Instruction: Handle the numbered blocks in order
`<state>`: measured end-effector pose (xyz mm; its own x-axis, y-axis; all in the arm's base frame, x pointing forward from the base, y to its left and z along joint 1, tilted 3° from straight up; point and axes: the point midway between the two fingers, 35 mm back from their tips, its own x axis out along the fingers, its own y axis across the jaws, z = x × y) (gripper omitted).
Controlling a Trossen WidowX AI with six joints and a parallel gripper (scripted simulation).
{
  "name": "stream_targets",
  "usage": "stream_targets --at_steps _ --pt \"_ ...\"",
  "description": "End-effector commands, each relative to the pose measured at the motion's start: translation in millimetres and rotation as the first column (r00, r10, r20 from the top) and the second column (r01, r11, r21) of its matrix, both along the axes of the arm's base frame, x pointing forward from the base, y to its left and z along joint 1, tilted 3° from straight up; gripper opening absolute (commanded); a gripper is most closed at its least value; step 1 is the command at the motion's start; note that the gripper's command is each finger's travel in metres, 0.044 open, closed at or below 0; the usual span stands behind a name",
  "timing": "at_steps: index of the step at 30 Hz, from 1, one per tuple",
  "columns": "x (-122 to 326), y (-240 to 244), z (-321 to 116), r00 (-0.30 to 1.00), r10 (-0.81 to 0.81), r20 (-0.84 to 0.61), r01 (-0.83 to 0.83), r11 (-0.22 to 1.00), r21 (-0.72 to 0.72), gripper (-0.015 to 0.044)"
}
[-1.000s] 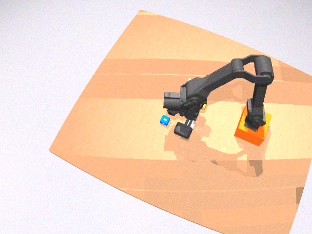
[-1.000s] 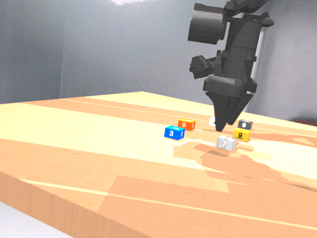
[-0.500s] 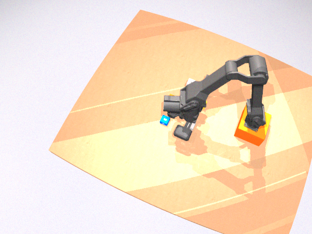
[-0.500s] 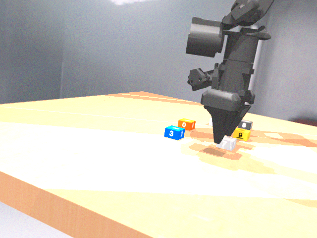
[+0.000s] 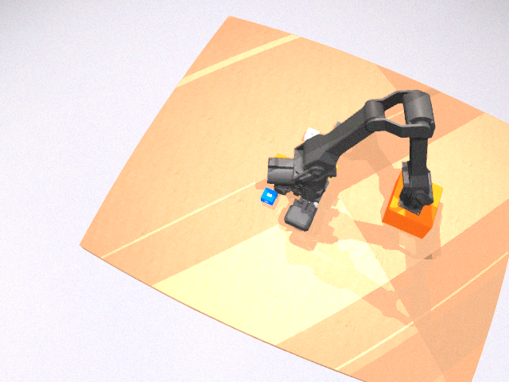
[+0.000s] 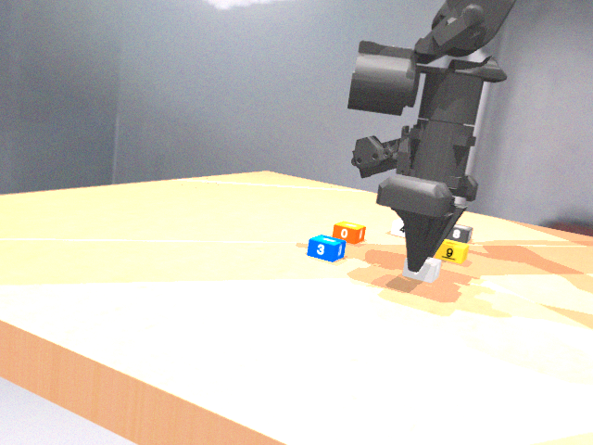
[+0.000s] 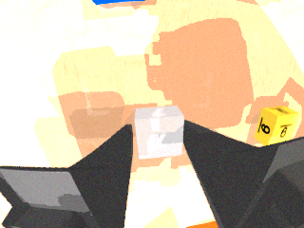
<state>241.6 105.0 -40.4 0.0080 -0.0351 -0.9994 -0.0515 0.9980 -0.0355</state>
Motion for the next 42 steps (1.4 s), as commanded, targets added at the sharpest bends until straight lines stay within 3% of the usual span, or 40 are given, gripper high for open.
stream_targets --at_steps 1,15,26,34,42 --pt "0.2 -0.8 -0.5 1.0 0.002 0.001 -0.002 1.0 -0.004 0.012" --pt "0.2 -0.8 -0.5 1.0 0.002 0.001 -0.002 1.0 -0.004 0.012" --pt "0.2 -0.8 -0.5 1.0 0.002 0.001 -0.002 1.0 -0.004 0.04" --pt "0.1 0.8 35.9 1.0 0.002 0.002 -0.002 1.0 -0.004 0.04" --pt "-0.4 4.1 117.0 1.0 0.002 0.002 -0.002 1.0 -0.004 0.019"
